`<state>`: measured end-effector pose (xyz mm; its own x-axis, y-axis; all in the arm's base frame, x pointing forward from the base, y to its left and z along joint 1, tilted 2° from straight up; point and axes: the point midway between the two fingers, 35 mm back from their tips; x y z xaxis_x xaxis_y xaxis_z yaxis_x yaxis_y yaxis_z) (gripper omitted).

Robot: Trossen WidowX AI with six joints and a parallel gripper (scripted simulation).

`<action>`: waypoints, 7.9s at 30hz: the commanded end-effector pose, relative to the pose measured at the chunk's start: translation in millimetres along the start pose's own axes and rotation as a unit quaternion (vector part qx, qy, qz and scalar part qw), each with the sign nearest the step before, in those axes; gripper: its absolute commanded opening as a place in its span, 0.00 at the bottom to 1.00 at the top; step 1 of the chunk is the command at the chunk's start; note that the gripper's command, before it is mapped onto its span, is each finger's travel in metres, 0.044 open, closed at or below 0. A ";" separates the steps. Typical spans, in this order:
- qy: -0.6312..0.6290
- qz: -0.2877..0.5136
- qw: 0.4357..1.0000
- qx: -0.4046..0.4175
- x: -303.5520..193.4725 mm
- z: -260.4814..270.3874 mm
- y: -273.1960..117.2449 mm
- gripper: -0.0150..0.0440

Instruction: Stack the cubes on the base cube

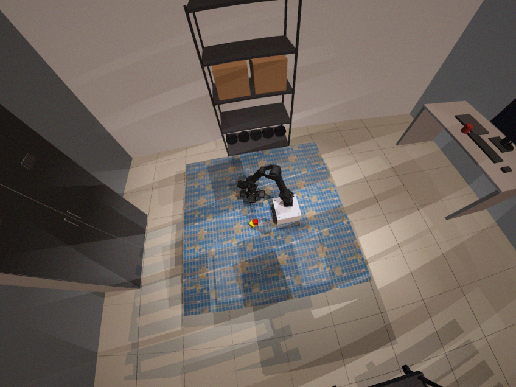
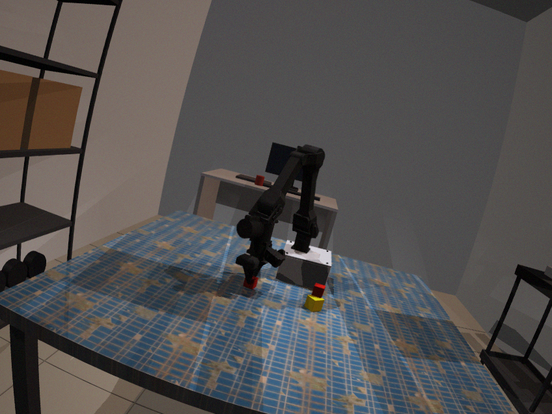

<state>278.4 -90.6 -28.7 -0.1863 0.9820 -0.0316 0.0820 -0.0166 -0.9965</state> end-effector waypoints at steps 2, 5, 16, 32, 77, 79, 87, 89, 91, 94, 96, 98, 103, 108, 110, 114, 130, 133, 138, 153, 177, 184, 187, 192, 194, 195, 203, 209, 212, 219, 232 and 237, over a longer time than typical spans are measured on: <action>-0.005 -0.002 1.000 -0.008 1.2 -2.3 -7.5 0.43; -0.005 -0.002 1.000 -0.008 0.6 -3.0 -12.1 0.43; -0.003 -0.002 1.000 -0.005 -1.0 -4.9 -29.3 0.43; 0.000 -0.001 1.000 0.000 -2.3 -5.8 -55.3 0.43; 0.106 -0.001 0.994 0.007 24.4 -19.3 -106.2 0.43; 0.125 -0.002 0.992 0.007 29.5 -22.6 -106.1 0.43; 0.200 -0.003 0.980 0.007 50.9 -34.8 -105.5 0.43; 0.219 -0.003 0.976 0.007 56.4 -37.6 -105.4 0.43; 0.238 -0.003 0.971 0.007 62.1 -40.3 -105.3 0.43; 0.266 -0.004 0.964 0.007 70.6 -44.1 -105.2 0.43; 0.284 -0.004 0.959 0.008 76.5 -46.5 -105.1 0.43; 0.302 -0.004 0.953 0.008 82.3 -48.8 -105.0 0.43; 0.348 -0.005 0.938 0.008 97.3 -54.0 -104.8 0.43; 0.392 -0.006 0.920 0.008 112.8 -58.4 -104.7 0.43; 0.410 -0.006 0.912 0.009 119.0 -60.0 -104.6 0.43; 0.444 -0.007 0.896 0.009 131.7 -62.7 -104.6 0.43; 0.576 -0.008 0.818 0.011 184.1 -68.2 -104.5 0.43; 0.599 -0.007 0.801 0.011 193.8 -68.2 -104.4 0.43; 0.635 -0.006 0.773 0.011 209.4 -67.7 -104.3 0.43; 0.643 -0.005 0.766 0.011 212.6 -65.8 -81.3 0.43; 0.642 -0.005 0.767 0.011 213.5 -65.8 -57.0 0.43; 0.641 -0.005 0.768 0.011 213.9 -66.0 -45.4 0.43; 0.641 -0.005 0.768 0.011 213.9 -66.0 -45.4 0.43; 0.641 -0.005 0.768 0.011 213.9 -66.0 -45.4 0.43; 0.641 -0.005 0.768 0.011 213.9 -65.9 -44.2 0.43; 0.640 -0.005 0.768 0.011 213.9 -65.8 -43.8 0.43; 0.640 -0.005 0.768 0.011 213.9 -65.8 -43.8 0.43; 0.640 -0.005 0.768 0.011 213.9 -65.8 -43.8 0.43; 0.640 -0.005 0.768 0.011 213.9 -65.8 -43.8 0.57; 0.641 -0.005 0.768 0.011 214.1 -65.8 -45.7 0.60; 0.642 -0.006 0.767 0.014 214.4 -65.7 -61.8 0.60; 0.642 -0.006 0.767 0.014 214.3 -65.8 -66.3 0.60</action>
<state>294.7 131.9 28.3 0.9316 0.3599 0.0499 0.0527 0.0019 -0.9986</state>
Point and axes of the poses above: the point midway between the two fingers, 35 mm back from their tips, its own y axis out along the fingers, its own z axis across the jaws, x = y × z, and after that the axes turned 15 degrees about -y, right-handed
